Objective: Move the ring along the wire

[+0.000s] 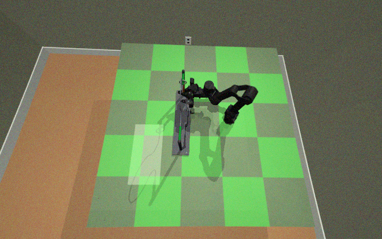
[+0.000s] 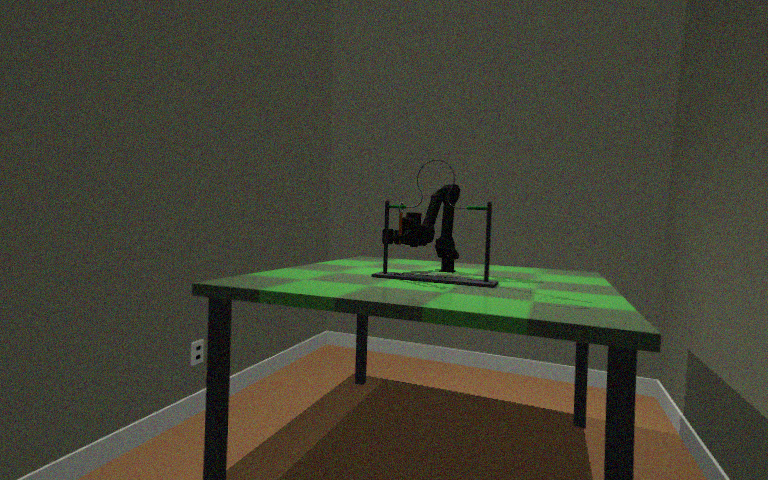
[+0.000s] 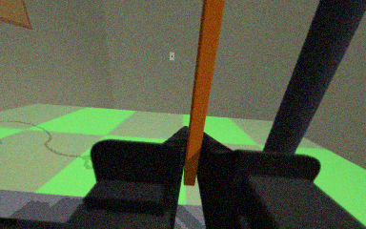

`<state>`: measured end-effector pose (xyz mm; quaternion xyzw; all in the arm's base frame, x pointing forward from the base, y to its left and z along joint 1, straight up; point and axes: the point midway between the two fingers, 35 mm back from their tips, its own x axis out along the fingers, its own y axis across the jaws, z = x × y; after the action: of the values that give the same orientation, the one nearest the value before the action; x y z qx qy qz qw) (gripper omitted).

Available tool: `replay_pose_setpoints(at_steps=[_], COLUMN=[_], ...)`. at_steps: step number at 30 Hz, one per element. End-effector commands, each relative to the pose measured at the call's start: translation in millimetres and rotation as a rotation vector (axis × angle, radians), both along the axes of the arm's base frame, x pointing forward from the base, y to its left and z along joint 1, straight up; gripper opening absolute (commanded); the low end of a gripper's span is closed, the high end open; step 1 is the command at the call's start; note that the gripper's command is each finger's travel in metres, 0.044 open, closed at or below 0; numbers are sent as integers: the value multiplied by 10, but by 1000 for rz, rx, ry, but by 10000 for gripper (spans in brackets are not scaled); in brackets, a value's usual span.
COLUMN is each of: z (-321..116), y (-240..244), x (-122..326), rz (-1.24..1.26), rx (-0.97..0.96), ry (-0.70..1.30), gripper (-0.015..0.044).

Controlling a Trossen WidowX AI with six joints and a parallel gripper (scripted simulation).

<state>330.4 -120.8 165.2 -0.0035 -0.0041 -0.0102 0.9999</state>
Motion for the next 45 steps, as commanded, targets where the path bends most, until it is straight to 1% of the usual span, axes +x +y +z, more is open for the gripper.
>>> replay_pose_setpoints(at_steps=[1,23,45], z=[39,39,38], y=[-2,3,228], x=[9,9,16], rz=[3,4,7], rx=[-5,-5,1], ry=[-8,-8,-7], gripper=[-150,-150,-150])
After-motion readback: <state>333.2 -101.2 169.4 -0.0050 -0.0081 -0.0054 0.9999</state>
